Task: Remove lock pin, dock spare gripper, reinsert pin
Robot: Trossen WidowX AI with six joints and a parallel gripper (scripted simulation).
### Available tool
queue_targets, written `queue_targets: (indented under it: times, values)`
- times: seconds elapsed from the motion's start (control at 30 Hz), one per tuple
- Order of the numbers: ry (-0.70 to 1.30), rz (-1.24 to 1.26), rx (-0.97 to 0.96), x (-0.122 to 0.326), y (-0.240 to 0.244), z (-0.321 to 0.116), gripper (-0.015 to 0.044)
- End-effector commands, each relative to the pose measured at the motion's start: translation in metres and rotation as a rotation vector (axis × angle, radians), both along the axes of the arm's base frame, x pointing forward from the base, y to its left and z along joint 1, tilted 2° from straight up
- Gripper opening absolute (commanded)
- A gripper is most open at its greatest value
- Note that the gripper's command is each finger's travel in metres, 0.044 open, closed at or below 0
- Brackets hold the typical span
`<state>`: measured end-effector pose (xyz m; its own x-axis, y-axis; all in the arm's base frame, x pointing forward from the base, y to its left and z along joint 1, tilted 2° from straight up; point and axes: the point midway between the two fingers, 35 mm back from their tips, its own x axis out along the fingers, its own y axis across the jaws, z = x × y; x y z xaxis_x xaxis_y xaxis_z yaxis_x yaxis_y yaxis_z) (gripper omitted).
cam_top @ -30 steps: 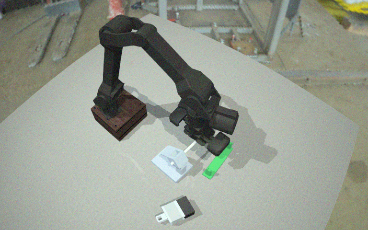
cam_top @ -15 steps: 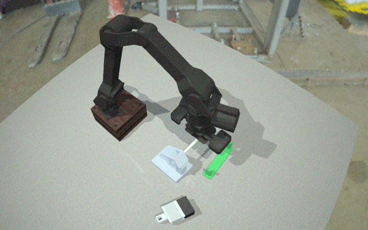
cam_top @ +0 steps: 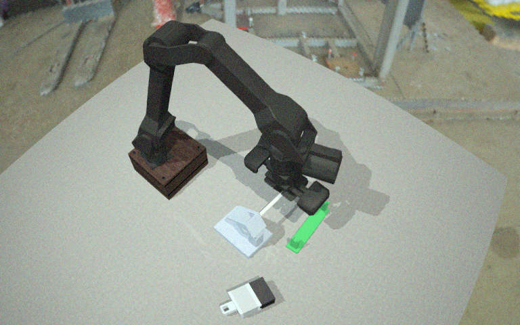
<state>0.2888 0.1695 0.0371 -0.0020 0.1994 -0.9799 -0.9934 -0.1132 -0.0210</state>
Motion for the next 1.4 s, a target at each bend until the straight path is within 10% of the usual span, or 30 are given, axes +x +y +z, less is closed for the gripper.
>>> queue_targets:
  times: [0.0, 1.37]
  values:
    - [-0.001, -0.002, 0.007, 0.002, 0.005, 0.003, 0.0]
    - [0.028, -0.002, -0.003, 0.0, 0.027, 0.004, 0.0]
